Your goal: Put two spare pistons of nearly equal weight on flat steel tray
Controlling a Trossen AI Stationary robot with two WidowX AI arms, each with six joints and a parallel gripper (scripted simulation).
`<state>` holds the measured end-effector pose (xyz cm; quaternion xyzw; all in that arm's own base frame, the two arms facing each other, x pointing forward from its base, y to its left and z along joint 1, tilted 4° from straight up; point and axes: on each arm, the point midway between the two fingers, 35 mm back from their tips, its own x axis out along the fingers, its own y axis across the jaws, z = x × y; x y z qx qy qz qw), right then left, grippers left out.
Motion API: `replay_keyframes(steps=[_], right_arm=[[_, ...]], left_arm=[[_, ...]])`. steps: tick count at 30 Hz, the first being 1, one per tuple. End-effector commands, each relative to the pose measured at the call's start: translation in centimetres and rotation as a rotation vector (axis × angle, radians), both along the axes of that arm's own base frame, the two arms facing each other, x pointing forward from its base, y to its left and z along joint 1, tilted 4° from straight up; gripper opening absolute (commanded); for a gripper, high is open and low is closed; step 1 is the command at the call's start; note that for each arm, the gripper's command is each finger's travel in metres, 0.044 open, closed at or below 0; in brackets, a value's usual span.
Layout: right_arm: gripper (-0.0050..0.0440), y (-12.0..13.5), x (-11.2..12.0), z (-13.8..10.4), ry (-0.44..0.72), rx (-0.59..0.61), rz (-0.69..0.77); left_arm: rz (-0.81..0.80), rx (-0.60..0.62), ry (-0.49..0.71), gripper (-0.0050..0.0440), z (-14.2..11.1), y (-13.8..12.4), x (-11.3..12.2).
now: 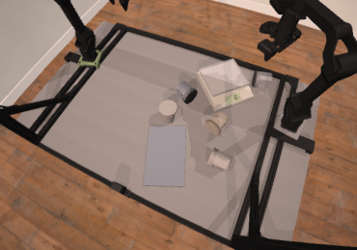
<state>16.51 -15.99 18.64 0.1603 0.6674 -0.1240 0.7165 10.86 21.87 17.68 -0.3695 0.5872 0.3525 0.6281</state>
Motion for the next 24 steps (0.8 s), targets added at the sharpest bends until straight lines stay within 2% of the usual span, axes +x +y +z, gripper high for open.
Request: replay_keyframes(steps=[1, 12, 24], right_arm=[[0.0378, 0.16, -0.16, -0.14, 0.006, -0.008, -0.109], [0.0378, 0.18, -0.18, -0.20, 0.013, -0.021, -0.339], [0.0378, 0.31, -0.31, -0.70, 0.022, -0.021, -0.352]], left_arm=[[-0.002, -0.002, -0.002, 0.0440, 0.00, -0.04, 0.03], [-0.002, -0.002, -0.002, 0.0440, 0.00, -0.04, 0.03], [-0.002, -0.002, -0.002, 0.0440, 0.00, -0.04, 0.03]])
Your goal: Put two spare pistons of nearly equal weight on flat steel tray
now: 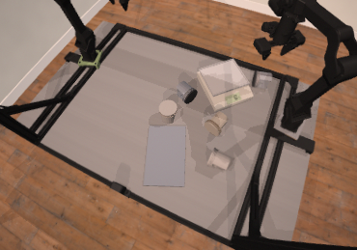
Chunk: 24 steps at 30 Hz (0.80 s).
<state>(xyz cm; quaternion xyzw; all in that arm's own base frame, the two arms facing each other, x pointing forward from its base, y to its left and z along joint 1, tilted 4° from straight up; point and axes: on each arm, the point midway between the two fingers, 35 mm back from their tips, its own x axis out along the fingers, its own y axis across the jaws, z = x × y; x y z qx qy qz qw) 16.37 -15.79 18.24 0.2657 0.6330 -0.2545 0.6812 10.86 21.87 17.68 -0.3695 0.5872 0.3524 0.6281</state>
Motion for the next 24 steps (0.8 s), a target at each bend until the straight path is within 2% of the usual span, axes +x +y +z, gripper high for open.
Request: replay_keyframes(steps=[1, 3, 12, 16, 22, 24], right_arm=[[0.0378, 0.1, -0.2, -0.3, 0.009, 0.001, -0.002], [0.0378, 0.1, -0.2, -0.4, 0.010, 0.002, 0.001], [0.0378, 2.5, 3.6, 0.0, 0.012, -0.014, 0.228], [0.0378, 3.1, 4.4, 0.1, 0.013, -0.016, 0.255], [0.0378, 5.1, 6.6, 0.2, 0.014, -0.023, 0.388], [0.0378, 5.8, 7.3, 0.2, 0.014, -0.023, 0.389]], left_arm=[[-0.002, -0.002, -0.002, 0.0440, 0.0, 0.0, 0.0], [-0.002, -0.002, -0.002, 0.0440, 0.0, 0.0, 0.0], [-0.002, -0.002, -0.002, 0.0440, 0.0, 0.0, 0.0], [-0.002, -0.002, -0.002, 0.0440, 0.0, 0.0, 0.0], [-0.002, -0.002, -0.002, 0.0440, 0.0, 0.0, 0.0], [-0.002, -0.002, -0.002, 0.0440, 0.0, 0.0, 0.0]])
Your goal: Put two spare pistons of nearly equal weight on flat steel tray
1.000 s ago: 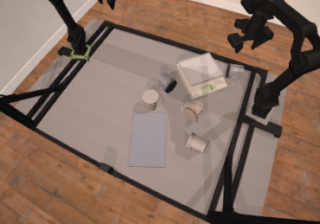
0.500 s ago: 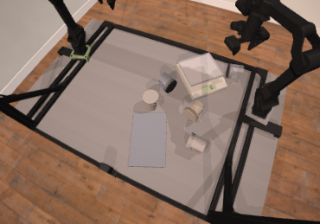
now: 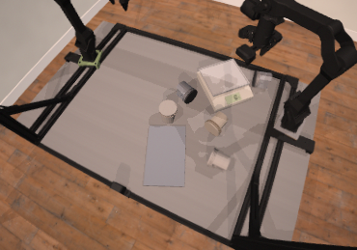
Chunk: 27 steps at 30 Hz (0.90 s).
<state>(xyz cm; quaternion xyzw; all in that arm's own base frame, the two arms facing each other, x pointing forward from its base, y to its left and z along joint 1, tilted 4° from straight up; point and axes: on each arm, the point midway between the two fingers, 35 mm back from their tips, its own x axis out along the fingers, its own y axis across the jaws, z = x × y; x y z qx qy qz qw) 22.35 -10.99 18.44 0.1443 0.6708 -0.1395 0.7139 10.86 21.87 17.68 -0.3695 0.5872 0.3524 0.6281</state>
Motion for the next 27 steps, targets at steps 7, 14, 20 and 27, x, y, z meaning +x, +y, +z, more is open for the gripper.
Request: replay_keyframes(steps=[7, 14, 20, 27], right_arm=[[0.0378, 3.7, 3.5, 0.1, 0.003, -0.014, 0.174], [0.0378, 5.7, 4.9, 0.1, 0.003, -0.015, 0.202], [0.0378, 8.2, 4.5, 0.1, 0.003, -0.023, 0.337], [0.0378, 10.7, 4.1, 0.0, 0.004, -0.031, 0.470]], left_arm=[[-0.002, -0.002, -0.002, 0.0440, 0.0, 0.0, 0.0], [-0.002, -0.002, -0.002, 0.0440, 0.0, 0.0, 0.0], [-0.002, -0.002, -0.002, 0.0440, 0.0, 0.0, 0.0], [-0.002, -0.002, -0.002, 0.0440, 0.0, 0.0, 0.0]])
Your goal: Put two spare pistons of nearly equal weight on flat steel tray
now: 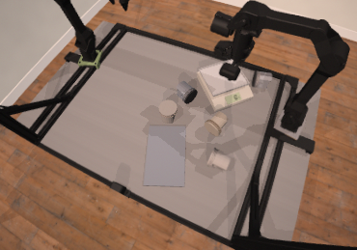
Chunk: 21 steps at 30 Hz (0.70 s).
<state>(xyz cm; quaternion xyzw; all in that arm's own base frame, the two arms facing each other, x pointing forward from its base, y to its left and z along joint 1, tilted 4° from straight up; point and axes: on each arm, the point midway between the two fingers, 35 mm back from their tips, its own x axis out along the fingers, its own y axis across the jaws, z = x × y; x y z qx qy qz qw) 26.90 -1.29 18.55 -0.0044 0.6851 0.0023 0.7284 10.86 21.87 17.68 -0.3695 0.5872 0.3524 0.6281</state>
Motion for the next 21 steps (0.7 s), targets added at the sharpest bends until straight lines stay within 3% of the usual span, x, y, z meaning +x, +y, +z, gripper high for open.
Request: replay_keyframes(steps=[1, 14, 21], right_arm=[[0.0378, 1.5, -0.5, -0.1, 0.001, -0.010, 0.083], [0.0378, 7.9, -1.5, -0.2, 0.003, -0.031, 0.429], [0.0378, 10.3, -1.9, -0.2, 0.004, -0.038, 0.547]], left_arm=[[-0.002, -0.002, -0.002, 0.0440, 0.0, 0.0, 0.0], [-0.002, -0.002, -0.002, 0.0440, 0.0, 0.0, 0.0], [-0.002, -0.002, -0.002, 0.0440, 0.0, 0.0, 0.0]])
